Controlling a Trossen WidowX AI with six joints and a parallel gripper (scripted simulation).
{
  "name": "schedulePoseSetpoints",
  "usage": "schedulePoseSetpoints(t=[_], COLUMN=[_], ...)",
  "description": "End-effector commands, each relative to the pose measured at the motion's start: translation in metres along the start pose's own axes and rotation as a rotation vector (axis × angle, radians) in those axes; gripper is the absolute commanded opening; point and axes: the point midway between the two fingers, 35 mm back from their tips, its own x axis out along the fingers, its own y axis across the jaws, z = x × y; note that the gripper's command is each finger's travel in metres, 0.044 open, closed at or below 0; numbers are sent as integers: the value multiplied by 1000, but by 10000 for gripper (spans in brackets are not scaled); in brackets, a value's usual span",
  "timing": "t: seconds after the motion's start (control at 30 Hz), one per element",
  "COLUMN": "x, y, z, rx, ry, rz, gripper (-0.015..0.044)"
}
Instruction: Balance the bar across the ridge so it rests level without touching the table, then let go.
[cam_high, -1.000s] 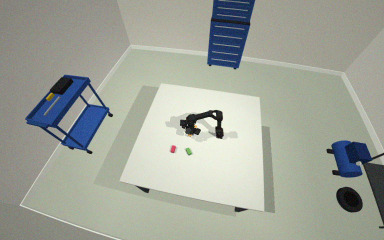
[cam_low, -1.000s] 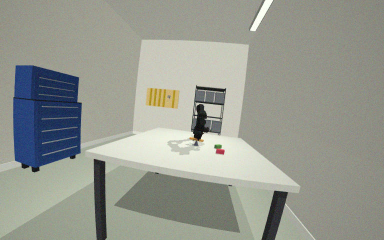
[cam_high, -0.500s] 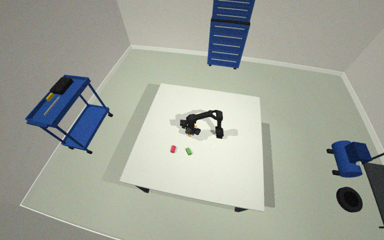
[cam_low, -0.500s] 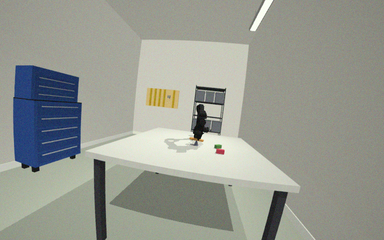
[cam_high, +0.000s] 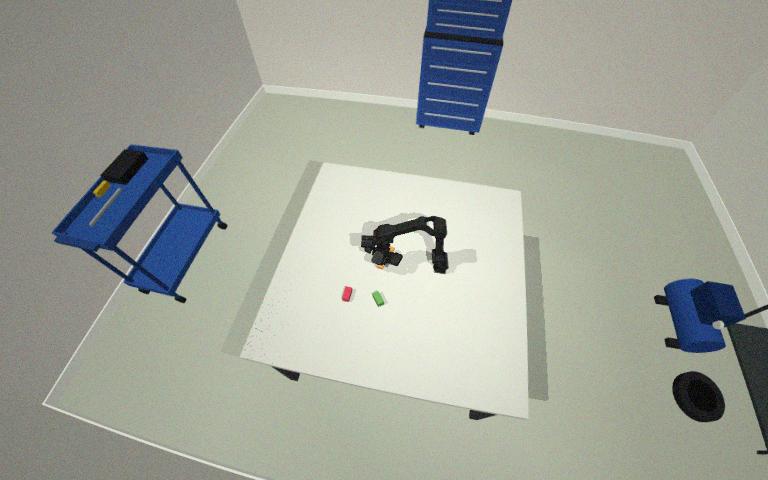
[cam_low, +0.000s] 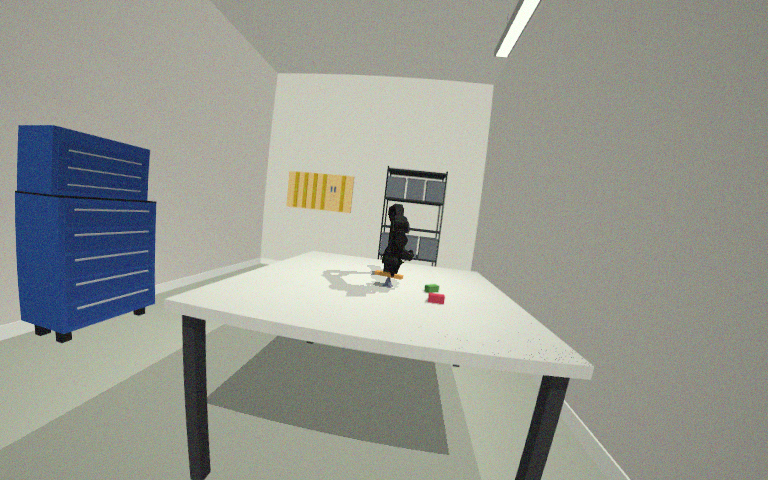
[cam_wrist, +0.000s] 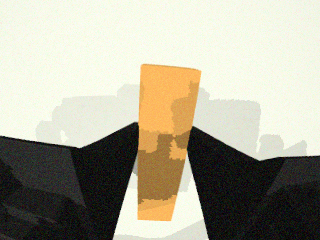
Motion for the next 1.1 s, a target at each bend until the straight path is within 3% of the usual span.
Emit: schedulePoseSetpoints(t=[0.0,0.27,0.5,1.07], x=[0,0,0,0], y=[0,0,0,0], z=[0,0,0,0], rx=[0,0,0,0], ry=[0,0,0,0], rz=[0,0,0,0], gripper=[0,0,167,168])
